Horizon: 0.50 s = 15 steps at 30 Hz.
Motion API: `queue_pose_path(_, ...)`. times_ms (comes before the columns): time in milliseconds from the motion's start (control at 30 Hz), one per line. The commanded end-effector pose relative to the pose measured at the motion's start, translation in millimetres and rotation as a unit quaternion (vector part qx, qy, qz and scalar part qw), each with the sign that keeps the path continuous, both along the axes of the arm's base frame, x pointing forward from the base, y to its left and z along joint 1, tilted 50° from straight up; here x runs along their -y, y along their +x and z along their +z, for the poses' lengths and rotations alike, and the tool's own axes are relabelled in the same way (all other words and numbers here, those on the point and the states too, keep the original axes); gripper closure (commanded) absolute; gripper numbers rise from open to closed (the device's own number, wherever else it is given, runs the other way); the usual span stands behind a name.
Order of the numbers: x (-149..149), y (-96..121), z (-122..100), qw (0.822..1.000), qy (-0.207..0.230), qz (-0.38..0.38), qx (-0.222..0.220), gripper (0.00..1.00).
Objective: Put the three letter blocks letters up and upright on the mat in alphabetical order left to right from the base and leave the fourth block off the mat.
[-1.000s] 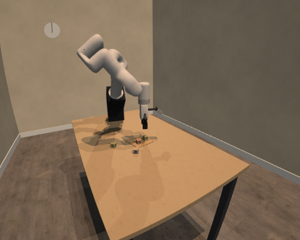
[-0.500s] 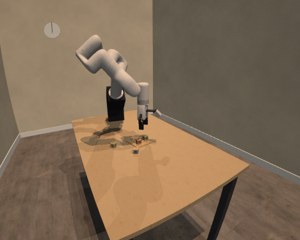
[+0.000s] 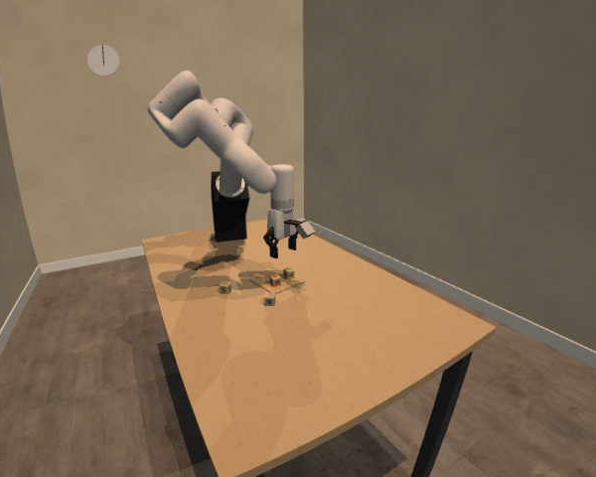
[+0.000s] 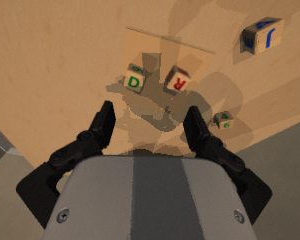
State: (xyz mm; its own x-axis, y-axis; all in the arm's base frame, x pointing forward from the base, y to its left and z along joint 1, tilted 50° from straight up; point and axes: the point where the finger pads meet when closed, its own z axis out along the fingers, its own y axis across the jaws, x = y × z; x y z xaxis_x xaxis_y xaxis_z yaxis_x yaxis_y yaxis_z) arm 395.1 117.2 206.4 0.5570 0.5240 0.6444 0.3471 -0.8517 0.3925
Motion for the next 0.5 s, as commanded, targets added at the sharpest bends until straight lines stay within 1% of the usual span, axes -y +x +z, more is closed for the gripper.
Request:
queue_pose_path(0, 2.0, 1.2, 1.7, 0.998, 0.052, -0.046, 0.005, 0.0)
queue_pose_path(167, 4.8, 2.6, 2.9, 0.99, 0.107, -0.093, 0.004, 0.0)
queue_pose_path(233, 4.8, 2.6, 2.9, 0.99, 0.107, -0.093, 0.004, 0.0)
queue_pose_path(267, 6.5, 3.4, 3.6, 0.983, 0.14, -0.121, 0.004, 0.0)
queue_pose_path(367, 7.7, 4.0, 4.2, 0.976, 0.163, -0.141, 0.004, 0.0)
queue_pose_path(467, 9.4, 4.9, 5.0, 0.966, 0.197, -0.17, 0.004, 0.0)
